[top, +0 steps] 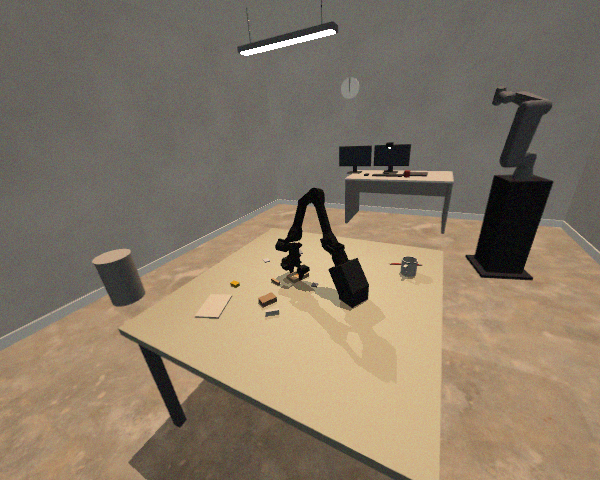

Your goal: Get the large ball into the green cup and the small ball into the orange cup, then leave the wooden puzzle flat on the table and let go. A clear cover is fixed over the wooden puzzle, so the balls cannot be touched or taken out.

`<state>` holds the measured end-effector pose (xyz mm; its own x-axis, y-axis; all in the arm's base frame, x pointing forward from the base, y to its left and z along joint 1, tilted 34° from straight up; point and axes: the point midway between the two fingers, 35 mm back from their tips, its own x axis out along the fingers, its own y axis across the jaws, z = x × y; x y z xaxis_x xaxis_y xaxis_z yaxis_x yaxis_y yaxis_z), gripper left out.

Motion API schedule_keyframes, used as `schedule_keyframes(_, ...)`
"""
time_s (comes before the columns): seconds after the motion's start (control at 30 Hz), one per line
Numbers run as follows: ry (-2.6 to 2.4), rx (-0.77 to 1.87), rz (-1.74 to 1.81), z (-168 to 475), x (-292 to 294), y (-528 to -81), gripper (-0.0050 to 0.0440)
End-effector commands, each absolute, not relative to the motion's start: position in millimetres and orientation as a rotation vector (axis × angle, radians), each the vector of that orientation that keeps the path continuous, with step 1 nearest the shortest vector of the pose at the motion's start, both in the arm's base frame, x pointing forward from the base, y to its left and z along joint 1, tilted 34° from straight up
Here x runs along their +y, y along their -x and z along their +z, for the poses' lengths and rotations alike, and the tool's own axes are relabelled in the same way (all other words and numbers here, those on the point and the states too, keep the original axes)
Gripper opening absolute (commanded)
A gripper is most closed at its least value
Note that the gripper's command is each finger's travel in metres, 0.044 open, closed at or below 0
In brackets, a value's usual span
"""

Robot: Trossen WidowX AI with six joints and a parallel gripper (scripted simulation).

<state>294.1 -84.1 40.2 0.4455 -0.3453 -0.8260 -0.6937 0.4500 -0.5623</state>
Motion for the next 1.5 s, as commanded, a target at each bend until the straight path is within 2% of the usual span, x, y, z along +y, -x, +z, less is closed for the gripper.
schedule_keyframes(0.0,1.142,1.146,0.292,39.0,-83.7,-293.8,0.0363)
schedule_keyframes(0.27,1.142,1.146,0.292,39.0,-83.7,-293.8,0.0309)
schedule_keyframes(0.5,1.141,1.147,0.292,62.7,-73.9,-283.7,0.0141)
schedule_keyframes(0.57,1.141,1.147,0.292,62.7,-73.9,-283.7,0.0141)
schedule_keyframes(0.77,1.142,1.146,0.292,88.9,-63.4,-267.5,0.0)
schedule_keyframes(1.47,1.147,1.145,0.291,83.0,-64.3,-268.9,0.0)
